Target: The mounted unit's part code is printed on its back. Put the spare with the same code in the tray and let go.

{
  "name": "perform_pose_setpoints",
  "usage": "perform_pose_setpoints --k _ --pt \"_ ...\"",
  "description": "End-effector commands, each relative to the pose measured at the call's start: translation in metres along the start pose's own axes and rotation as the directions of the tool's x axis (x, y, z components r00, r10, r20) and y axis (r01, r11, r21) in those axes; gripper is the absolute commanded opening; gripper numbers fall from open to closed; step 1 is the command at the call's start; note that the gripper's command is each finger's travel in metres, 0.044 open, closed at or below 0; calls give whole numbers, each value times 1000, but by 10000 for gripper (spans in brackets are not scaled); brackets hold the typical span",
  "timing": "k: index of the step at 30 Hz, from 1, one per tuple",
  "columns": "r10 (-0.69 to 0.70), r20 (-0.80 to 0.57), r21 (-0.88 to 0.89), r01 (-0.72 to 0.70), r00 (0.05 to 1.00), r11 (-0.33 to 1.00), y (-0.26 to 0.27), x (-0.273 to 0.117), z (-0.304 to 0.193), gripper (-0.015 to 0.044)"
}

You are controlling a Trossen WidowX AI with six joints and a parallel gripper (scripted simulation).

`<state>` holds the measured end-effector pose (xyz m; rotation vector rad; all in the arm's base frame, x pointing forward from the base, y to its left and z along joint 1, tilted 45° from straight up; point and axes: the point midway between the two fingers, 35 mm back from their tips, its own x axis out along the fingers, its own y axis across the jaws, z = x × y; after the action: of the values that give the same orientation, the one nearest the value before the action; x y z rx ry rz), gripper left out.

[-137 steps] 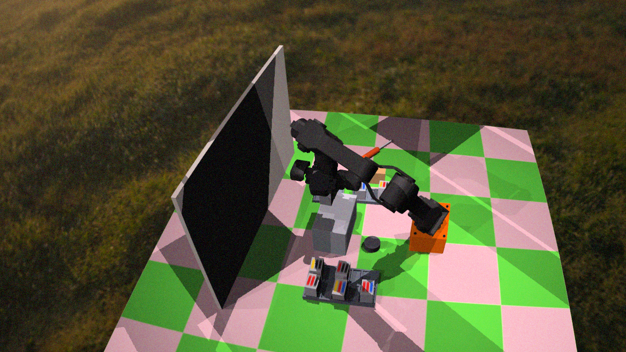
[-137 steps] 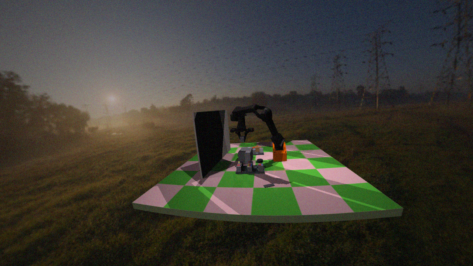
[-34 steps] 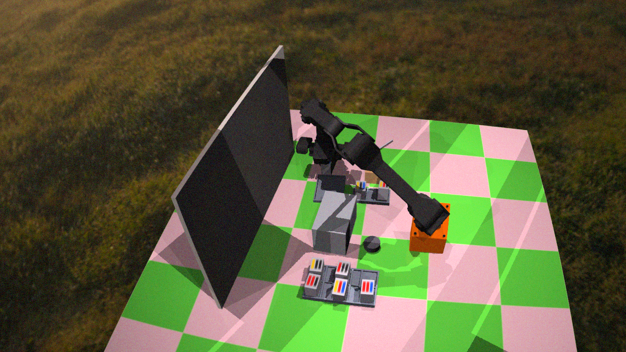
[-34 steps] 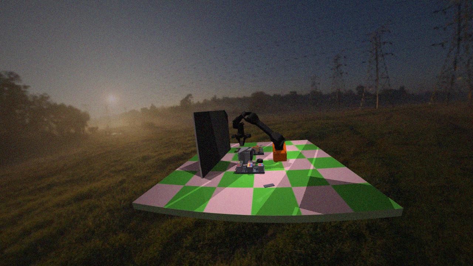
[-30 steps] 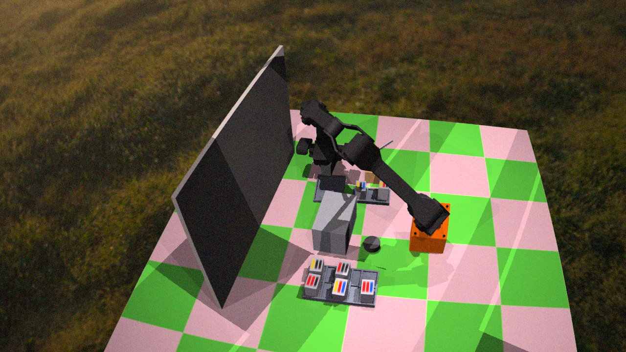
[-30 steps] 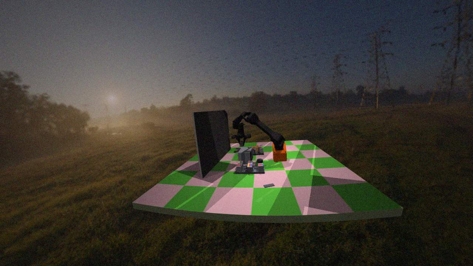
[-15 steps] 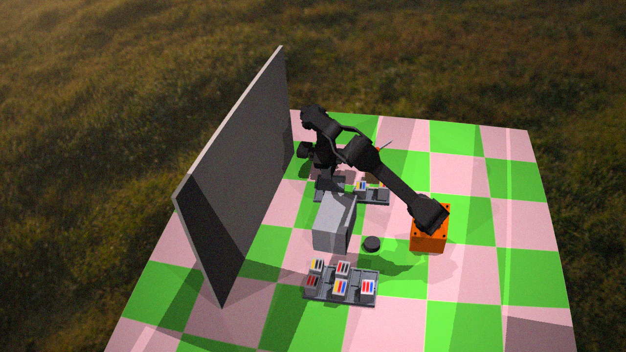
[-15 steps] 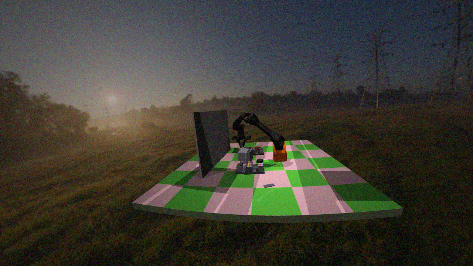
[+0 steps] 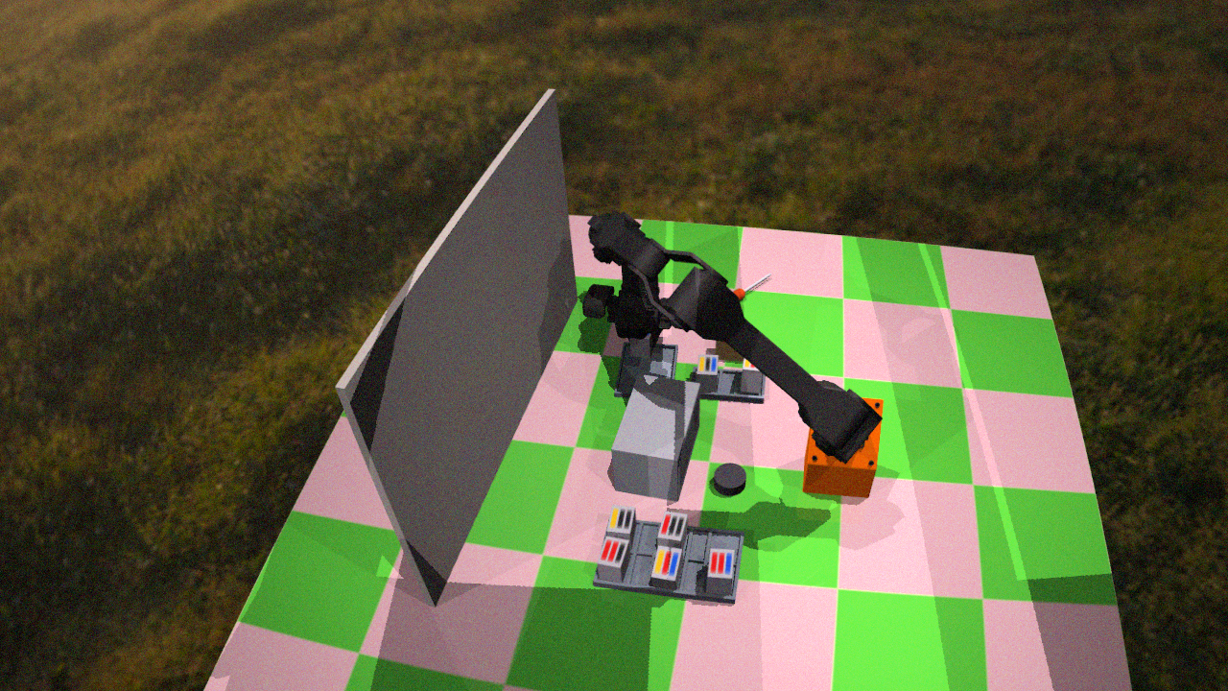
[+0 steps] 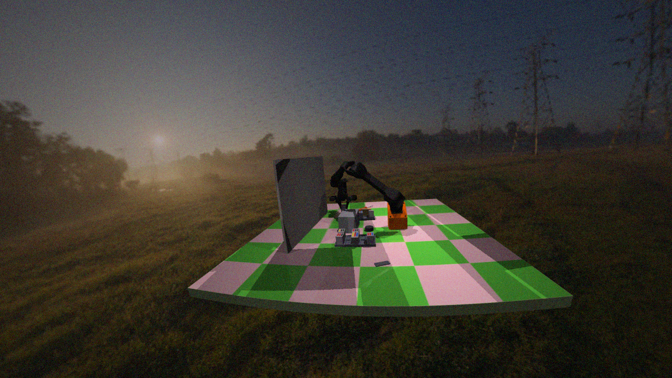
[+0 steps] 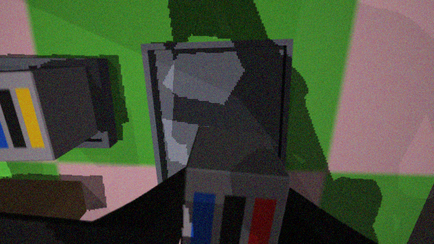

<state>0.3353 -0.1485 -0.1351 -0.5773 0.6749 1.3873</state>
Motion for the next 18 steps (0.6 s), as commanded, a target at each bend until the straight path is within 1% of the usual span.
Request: perform_pose_setpoints --k 1,18 --pt "-2 3 7 2 1000 1000 0 4 1 0" --pt "-2 5 6 2 1000 1000 2 20 2 0"
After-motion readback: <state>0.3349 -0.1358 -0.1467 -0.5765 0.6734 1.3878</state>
